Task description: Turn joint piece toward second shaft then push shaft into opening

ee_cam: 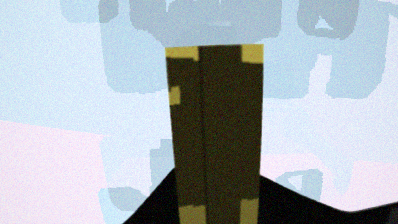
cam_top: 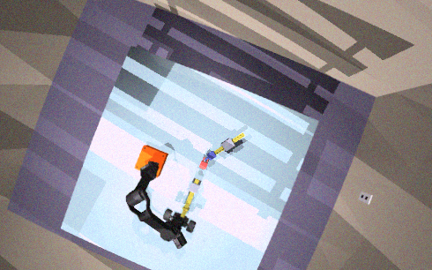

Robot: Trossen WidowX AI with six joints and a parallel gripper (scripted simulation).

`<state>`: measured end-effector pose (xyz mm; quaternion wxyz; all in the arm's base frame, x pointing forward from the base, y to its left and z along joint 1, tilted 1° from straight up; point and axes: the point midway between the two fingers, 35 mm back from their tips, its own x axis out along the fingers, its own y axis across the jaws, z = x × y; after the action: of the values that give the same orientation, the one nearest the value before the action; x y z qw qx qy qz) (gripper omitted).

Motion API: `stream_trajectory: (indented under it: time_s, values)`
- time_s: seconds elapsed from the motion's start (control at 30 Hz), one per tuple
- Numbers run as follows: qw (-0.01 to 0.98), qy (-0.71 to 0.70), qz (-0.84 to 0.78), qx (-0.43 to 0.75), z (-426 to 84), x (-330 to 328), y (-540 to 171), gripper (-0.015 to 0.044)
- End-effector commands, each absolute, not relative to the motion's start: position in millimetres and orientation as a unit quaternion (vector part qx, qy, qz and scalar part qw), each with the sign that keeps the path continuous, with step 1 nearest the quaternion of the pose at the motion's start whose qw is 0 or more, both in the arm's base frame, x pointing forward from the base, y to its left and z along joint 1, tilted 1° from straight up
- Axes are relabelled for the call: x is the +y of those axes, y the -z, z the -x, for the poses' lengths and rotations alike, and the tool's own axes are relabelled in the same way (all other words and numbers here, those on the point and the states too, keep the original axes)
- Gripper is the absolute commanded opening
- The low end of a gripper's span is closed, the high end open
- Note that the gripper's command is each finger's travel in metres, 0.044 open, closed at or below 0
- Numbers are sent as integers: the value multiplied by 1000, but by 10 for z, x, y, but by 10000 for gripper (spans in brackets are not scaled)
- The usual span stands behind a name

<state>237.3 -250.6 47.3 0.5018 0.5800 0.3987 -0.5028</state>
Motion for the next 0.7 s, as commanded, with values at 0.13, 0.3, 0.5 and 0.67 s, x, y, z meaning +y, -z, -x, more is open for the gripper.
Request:
stream_trajectory:
  time_s: [0.13, 0.3, 0.5, 0.67]
  values:
    - [502, 503, -580, 399, -2373, -2506, -473, 67]
    - [502, 503, -580, 399, -2373, -2506, -473, 67]
    - [499, 505, -579, 401, -2373, -2503, -470, 67]
    - [489, 514, -573, 411, -2372, -2490, -463, 67]
